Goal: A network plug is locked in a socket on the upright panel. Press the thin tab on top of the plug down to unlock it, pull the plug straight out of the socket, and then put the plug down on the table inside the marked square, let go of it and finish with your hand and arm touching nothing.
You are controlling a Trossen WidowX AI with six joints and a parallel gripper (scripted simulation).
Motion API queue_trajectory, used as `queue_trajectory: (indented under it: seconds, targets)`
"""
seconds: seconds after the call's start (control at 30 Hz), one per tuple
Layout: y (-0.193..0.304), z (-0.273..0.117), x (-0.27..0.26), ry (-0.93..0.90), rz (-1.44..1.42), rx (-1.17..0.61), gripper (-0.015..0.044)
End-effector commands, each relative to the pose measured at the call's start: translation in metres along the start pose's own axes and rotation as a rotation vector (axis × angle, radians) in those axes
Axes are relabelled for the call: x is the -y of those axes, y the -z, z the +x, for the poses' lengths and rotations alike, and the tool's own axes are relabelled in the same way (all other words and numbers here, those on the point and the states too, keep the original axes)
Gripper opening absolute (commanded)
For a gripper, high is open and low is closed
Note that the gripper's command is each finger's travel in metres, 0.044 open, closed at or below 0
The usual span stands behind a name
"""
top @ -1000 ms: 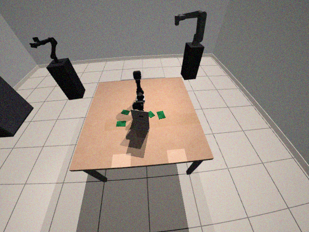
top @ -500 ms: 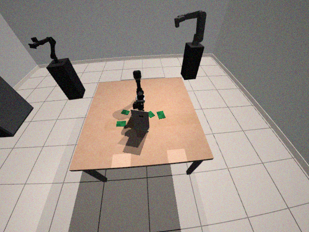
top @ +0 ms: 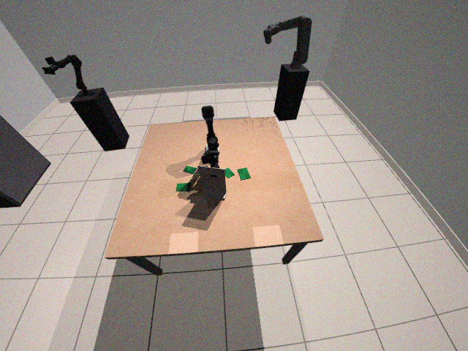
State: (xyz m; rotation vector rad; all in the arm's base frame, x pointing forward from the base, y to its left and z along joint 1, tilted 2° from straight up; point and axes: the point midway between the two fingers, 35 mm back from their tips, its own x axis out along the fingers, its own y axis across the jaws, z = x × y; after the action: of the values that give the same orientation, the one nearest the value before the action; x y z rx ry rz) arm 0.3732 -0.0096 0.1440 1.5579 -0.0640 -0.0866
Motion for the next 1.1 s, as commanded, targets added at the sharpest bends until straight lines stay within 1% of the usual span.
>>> queue_trajectory:
  seconds: [0.0,1.07]
  targets:
    - [0.001,-0.005,0.000,-0.001,-0.002,0.004,0.0000]
    - [0.013,-0.026,0.000,0.001,-0.001,0.004,0.0000]
